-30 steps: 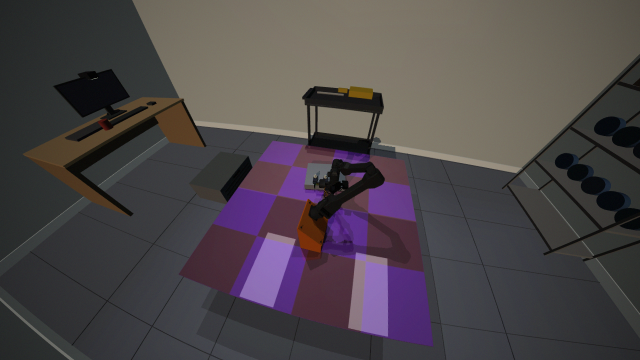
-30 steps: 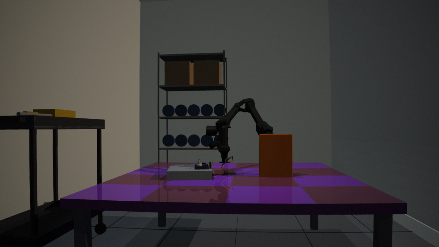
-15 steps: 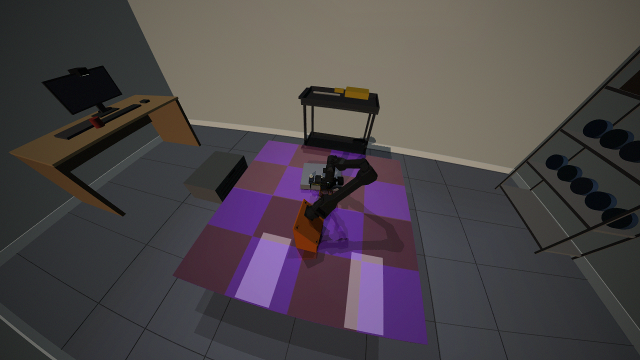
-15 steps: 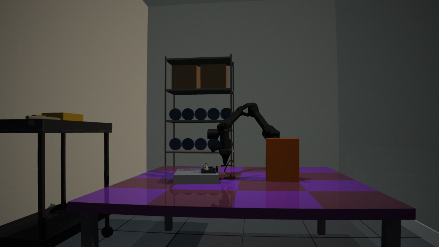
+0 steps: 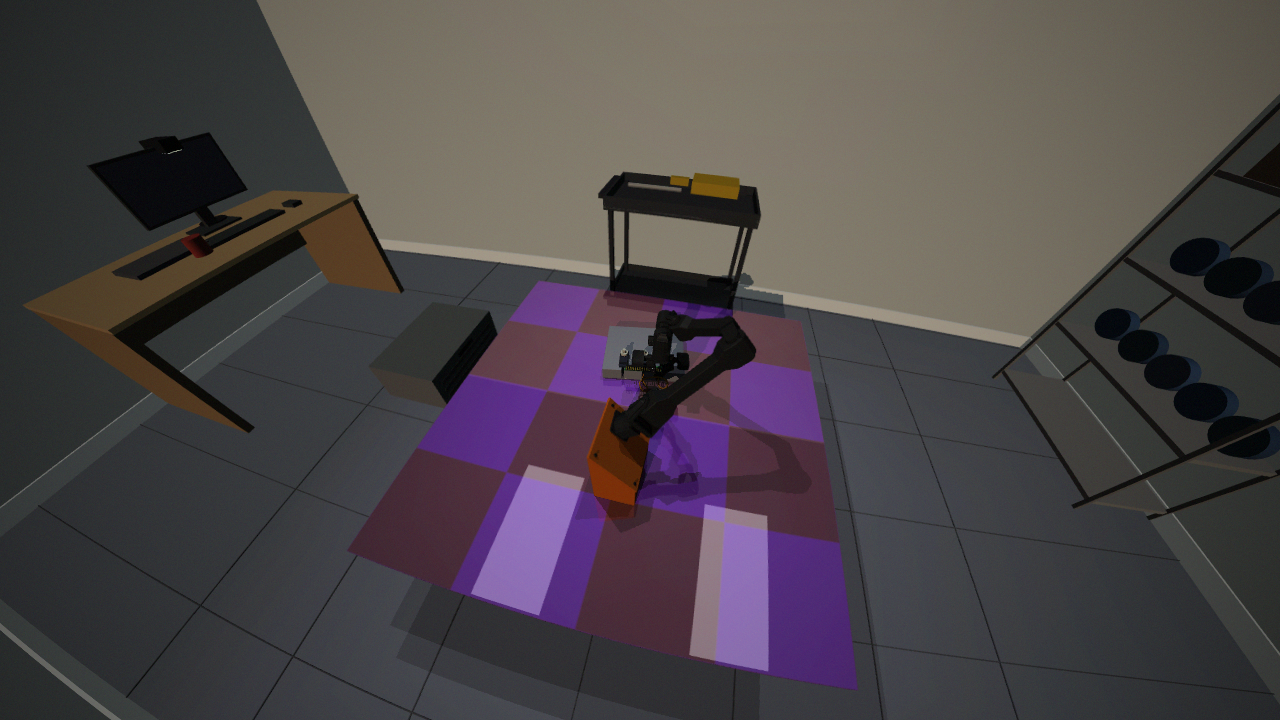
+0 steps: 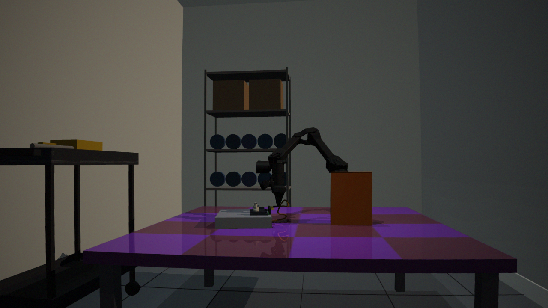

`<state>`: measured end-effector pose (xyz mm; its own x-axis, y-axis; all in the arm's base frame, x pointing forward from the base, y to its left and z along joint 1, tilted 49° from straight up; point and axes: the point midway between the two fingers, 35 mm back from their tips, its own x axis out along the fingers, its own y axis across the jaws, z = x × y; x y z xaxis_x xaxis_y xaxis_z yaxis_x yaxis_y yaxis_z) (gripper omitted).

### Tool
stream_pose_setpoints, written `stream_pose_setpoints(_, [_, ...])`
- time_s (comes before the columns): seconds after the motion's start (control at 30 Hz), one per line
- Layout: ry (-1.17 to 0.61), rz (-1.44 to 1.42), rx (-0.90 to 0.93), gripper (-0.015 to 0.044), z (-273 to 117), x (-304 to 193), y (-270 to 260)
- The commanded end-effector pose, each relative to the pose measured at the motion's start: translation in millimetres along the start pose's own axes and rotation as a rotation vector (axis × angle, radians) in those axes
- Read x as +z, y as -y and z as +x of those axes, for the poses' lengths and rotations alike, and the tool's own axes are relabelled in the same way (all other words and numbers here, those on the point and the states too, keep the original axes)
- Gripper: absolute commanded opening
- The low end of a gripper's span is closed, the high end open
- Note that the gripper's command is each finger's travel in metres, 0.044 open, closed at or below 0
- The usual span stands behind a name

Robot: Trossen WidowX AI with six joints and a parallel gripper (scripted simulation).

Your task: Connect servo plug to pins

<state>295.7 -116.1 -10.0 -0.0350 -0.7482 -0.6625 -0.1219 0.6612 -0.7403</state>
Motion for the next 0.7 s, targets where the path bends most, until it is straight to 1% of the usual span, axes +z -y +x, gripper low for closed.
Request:
stream_pose_setpoints(0.0, [0.002, -0.001, -0.004, 0.0, 0, 2, 1])
stream_pose_setpoints(0.67, [0.003, -0.001, -0.004, 0.0, -1, 15, -1])
